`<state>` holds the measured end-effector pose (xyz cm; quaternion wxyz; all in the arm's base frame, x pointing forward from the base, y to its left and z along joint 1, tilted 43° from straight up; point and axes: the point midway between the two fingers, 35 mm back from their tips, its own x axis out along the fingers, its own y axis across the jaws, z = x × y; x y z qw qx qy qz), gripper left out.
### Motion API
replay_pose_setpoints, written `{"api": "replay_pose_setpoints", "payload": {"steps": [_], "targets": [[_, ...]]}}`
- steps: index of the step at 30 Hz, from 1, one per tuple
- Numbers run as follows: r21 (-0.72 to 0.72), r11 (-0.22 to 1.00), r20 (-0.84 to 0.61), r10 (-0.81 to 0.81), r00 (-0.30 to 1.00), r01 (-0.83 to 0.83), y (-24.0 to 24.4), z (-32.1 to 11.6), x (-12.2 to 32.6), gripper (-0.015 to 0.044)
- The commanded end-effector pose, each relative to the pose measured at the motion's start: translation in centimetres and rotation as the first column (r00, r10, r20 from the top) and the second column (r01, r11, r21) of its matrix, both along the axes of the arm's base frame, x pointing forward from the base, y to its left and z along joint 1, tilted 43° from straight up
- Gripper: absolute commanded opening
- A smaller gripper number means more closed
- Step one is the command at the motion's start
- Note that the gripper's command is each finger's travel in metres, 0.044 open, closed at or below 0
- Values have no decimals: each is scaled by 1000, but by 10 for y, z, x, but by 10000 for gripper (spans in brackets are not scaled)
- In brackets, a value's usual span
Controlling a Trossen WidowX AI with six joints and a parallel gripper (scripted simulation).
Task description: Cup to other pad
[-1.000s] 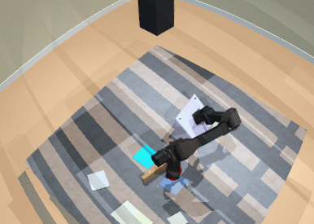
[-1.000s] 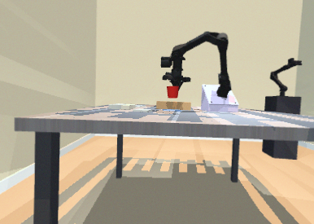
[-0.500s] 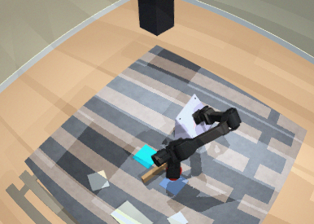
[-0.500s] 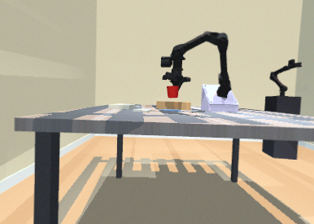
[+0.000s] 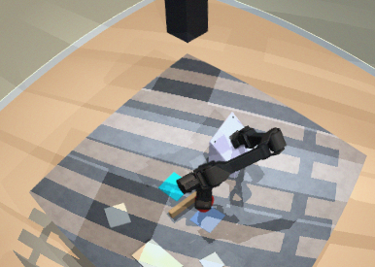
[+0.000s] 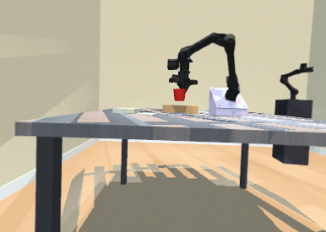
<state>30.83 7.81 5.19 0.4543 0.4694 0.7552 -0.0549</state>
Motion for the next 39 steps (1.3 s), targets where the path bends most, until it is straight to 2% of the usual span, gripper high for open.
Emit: {"api": "replay_pose_setpoints", "payload": {"steps": [1,39], "targets": [[-4,1000,-6,0,1000,0,-10,-10,-2,0],[-10,1000,-4,1,1000,-1,-100,-82,-11,0]]}}
